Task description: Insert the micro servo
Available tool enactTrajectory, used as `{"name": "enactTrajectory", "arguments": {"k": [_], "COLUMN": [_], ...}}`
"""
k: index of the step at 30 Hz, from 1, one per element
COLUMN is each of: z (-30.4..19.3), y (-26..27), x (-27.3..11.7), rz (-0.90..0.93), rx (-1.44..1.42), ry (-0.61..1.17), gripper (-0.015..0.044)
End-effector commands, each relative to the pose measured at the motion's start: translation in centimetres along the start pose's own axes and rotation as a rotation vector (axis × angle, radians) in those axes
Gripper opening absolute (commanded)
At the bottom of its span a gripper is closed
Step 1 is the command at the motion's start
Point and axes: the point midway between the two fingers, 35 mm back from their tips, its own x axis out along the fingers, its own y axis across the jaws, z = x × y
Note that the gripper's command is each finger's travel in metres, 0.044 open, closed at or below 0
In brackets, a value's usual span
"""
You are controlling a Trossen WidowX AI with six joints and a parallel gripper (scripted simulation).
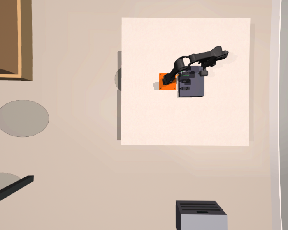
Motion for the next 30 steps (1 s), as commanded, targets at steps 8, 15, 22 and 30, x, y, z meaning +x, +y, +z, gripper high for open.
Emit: {"name": "enactTrajectory", "arguments": {"k": [8,15,22,30], "z": [0.4,0.2,0.2,0.2], "y": [-0.1,-0.1,-0.1,-0.1], "x": [-3.6,-4.2,-4.2,-4.2], "rz": [0.0,0.001,0.001,0.001], "rx": [-0.007,-0.007,-0.007,-0.007], "ry": [-0.01,-0.013,-0.013,-0.013], "gripper": [0.044,0.044,0.044,0.044]}}
